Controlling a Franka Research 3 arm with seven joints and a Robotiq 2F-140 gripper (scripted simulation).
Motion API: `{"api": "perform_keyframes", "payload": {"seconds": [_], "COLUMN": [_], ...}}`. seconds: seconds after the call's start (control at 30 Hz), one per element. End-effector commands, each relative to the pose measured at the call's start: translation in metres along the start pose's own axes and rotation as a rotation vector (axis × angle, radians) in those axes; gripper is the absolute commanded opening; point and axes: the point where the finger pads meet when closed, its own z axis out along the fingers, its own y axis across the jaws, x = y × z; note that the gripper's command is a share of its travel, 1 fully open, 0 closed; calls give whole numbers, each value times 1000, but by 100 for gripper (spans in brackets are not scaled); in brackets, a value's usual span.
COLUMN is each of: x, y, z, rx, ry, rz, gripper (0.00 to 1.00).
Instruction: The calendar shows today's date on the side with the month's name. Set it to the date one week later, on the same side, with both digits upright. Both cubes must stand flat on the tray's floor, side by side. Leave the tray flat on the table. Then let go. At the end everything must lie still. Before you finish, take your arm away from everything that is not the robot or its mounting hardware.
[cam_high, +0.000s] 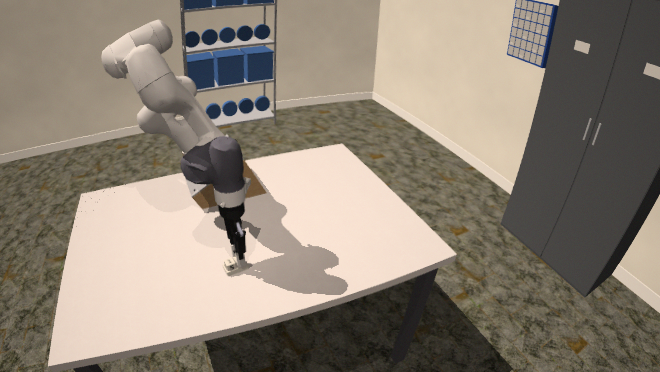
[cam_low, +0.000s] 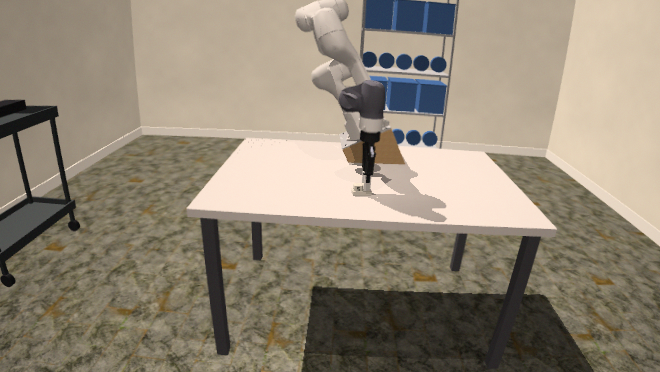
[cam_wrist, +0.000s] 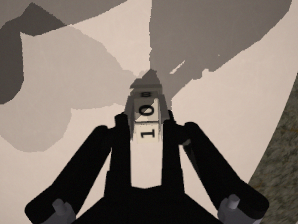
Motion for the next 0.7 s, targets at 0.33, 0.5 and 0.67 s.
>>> {"api": "perform_keyframes", "payload": {"seconds": [0.33,0.5,0.67], "x": [0,0,0], "y": [1,1,1], "z": [1,1,1], "rx": [-2,-2,-2], "ry": [0,0,0], "rz": [5,5,5], "gripper": [16,18,23]}}
